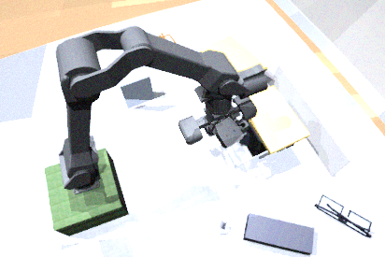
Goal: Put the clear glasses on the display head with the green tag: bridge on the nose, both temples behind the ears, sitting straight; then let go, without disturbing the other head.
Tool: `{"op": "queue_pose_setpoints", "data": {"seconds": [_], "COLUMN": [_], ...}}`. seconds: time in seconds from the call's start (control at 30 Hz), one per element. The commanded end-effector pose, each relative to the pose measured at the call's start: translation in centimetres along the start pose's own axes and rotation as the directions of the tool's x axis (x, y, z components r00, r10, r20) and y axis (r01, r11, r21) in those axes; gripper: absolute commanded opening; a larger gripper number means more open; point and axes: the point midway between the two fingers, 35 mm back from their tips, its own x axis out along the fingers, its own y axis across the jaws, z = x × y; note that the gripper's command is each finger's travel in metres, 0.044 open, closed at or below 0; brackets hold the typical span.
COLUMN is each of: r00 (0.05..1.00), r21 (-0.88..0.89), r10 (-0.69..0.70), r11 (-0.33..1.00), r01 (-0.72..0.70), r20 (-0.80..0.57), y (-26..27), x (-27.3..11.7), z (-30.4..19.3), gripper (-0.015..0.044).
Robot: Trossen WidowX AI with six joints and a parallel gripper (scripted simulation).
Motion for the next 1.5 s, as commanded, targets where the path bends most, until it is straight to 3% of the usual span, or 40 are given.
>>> {"op": "queue_pose_setpoints", "data": {"seconds": [0.0, 1.47], "r00": [1.0, 1.0], "r21": [0.001, 0.001], "r10": [0.005, 0.008], "r11": [1.0, 1.0], "r01": [-0.005, -0.008], "r20": [-0.004, -0.004], "y": [0.8, 4.9], "x": [-0.1, 0.2], "z": [-0.1, -0.1], "gripper": [0.0, 0.0]}}
